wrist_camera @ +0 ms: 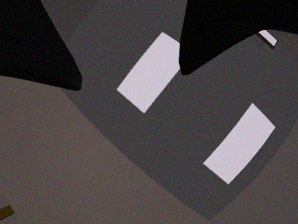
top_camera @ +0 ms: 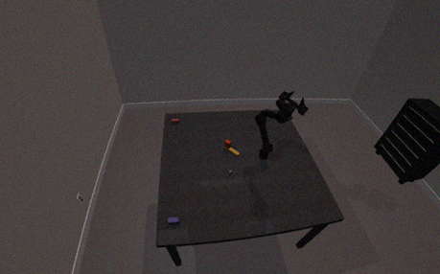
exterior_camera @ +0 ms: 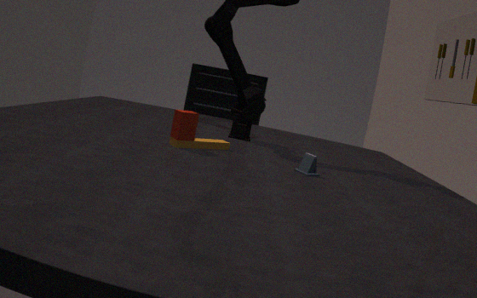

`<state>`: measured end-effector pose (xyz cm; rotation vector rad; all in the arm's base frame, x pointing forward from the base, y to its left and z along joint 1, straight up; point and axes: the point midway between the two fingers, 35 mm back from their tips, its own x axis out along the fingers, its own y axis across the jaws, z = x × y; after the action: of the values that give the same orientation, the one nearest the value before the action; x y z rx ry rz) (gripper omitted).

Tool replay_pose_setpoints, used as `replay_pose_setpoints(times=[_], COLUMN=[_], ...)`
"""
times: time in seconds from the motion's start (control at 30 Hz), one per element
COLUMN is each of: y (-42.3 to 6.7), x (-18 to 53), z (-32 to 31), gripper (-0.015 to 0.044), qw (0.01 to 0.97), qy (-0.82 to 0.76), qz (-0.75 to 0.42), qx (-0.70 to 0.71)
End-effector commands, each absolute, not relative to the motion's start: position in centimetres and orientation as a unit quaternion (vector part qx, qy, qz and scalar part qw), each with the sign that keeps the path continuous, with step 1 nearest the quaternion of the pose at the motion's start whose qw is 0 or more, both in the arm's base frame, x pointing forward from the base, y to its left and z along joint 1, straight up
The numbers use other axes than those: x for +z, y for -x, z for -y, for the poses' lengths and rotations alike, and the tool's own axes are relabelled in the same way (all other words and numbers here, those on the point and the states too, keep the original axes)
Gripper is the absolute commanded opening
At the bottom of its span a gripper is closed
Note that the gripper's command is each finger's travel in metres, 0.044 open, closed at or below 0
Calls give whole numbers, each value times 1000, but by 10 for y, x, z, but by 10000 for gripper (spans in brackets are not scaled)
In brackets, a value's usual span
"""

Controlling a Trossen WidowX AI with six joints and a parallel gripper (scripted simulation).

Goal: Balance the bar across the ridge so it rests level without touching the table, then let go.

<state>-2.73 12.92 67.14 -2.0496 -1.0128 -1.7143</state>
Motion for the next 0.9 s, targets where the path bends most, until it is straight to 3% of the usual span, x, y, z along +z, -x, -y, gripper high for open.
replay_pose_setpoints(times=[0.0,0.87], y=[24,-31], x=[669,616], z=[-145,-251], gripper=[315,315], qw=[68,-440], qy=[721,630], qz=[318,108], qx=[-611,-630])
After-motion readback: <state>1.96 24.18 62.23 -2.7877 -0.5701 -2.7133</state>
